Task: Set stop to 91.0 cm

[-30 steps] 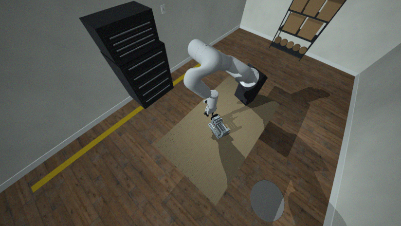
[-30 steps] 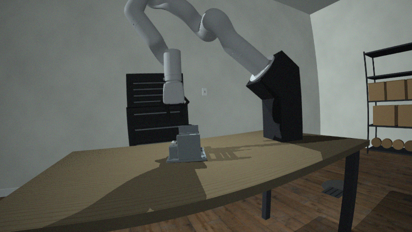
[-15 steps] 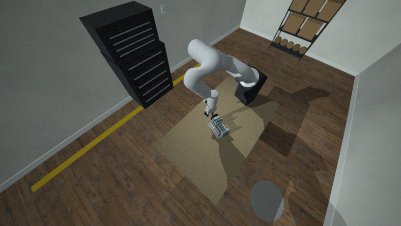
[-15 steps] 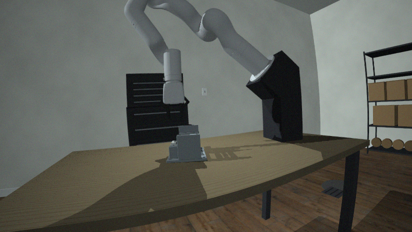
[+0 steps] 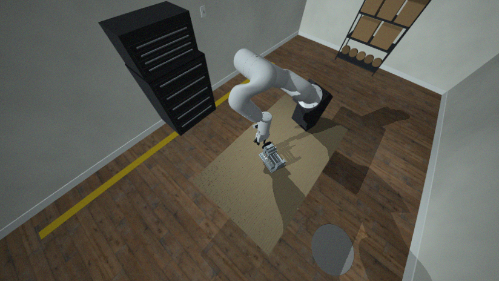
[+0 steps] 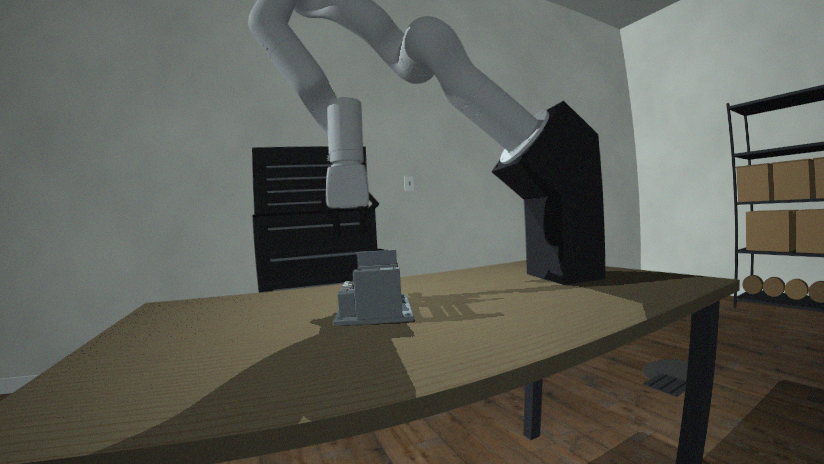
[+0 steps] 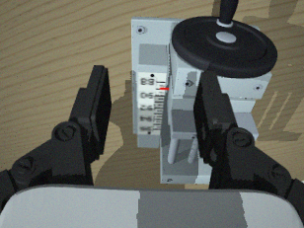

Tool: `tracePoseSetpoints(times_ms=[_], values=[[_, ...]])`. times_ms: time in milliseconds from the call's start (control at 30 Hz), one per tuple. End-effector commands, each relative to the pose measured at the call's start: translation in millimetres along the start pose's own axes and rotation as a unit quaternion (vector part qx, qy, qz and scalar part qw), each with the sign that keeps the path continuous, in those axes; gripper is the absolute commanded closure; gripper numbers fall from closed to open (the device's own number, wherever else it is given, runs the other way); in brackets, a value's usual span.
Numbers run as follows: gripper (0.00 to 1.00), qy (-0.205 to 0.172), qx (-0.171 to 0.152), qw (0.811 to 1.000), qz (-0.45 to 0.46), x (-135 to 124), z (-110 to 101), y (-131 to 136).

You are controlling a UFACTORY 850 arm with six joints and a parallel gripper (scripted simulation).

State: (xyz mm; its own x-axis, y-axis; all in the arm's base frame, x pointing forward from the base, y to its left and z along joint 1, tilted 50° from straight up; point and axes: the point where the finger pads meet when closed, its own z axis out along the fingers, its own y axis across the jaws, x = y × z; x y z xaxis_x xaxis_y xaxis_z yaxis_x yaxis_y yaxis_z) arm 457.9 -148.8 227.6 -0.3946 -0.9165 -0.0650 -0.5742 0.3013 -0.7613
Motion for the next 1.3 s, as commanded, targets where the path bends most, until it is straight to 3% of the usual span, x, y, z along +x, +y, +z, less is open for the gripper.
tracePoseSetpoints(times_ms=[0, 133, 233, 600, 833, 1267], values=[[0.43, 0.0, 0.0, 1.0, 0.0, 5.3, -0.1, 12.4], [0.43, 0.0, 0.0, 1.0, 0.0, 25.5, -0.1, 59.2], [0.43, 0.0, 0.0, 1.0, 0.0, 29.7, -0.1, 69.0], [0.43, 0.0, 0.0, 1.0, 0.0, 29.9, 2.9, 69.6], [0.43, 0.0, 0.0, 1.0, 0.0, 29.9, 58.1, 69.6], [0.43, 0.0, 0.0, 1.0, 0.0, 29.9, 59.5, 69.6]])
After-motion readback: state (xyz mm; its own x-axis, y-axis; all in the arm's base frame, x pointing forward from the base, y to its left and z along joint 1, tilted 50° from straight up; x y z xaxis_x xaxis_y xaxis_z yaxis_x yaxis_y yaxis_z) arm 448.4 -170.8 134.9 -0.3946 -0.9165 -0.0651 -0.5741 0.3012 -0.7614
